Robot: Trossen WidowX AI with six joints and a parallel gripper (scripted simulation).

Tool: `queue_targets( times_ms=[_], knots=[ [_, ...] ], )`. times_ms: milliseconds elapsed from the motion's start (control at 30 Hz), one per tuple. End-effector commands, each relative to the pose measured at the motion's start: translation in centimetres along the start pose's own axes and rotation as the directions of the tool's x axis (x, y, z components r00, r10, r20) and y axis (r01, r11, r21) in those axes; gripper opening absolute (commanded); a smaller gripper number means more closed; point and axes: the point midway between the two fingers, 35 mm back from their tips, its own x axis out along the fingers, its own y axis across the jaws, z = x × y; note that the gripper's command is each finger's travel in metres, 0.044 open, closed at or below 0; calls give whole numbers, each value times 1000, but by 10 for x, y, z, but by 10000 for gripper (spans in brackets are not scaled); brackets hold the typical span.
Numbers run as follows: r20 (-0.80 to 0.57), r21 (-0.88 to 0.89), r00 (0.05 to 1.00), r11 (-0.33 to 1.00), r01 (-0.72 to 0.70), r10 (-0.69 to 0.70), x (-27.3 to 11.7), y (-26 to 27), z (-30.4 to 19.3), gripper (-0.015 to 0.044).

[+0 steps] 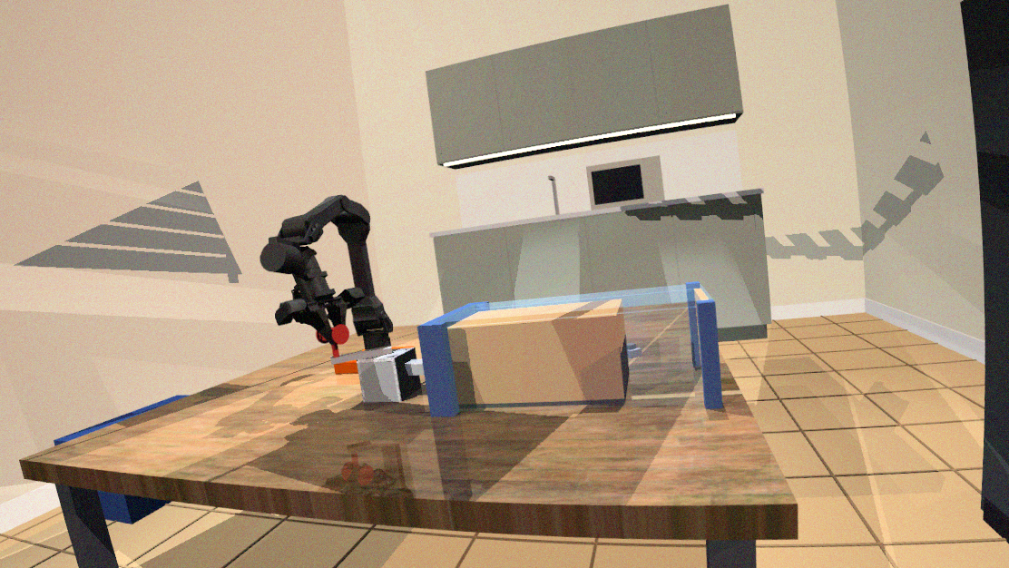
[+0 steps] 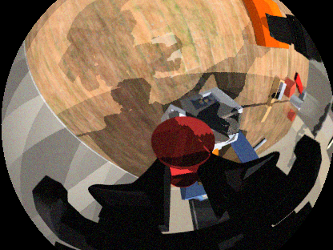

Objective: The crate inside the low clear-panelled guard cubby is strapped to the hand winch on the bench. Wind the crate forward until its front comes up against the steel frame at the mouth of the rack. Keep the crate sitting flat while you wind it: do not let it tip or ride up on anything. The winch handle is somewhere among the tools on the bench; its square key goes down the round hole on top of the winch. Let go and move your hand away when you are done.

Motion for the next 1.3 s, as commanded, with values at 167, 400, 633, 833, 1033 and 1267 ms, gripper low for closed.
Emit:
queue_targets(
  times_ms=[167, 400, 633, 833, 1033, 1267],
  knots=[
    [-14, -16, 1000, 1000, -6, 5, 7, 9, -14, 0],
    [-14, -16, 1000, 1000, -6, 5, 10, 12, -21, 0],
    [-15, -16, 1000, 1000, -6, 6, 13, 14, -28, 0],
    [-15, -16, 1000, 1000, -6, 6, 16, 16, -34, 0],
    [-16, -16, 1000, 1000, -6, 6, 18, 17, -40, 0],
    [-16, -16, 1000, 1000, -6, 6, 21, 17, -47, 0]
  ],
)
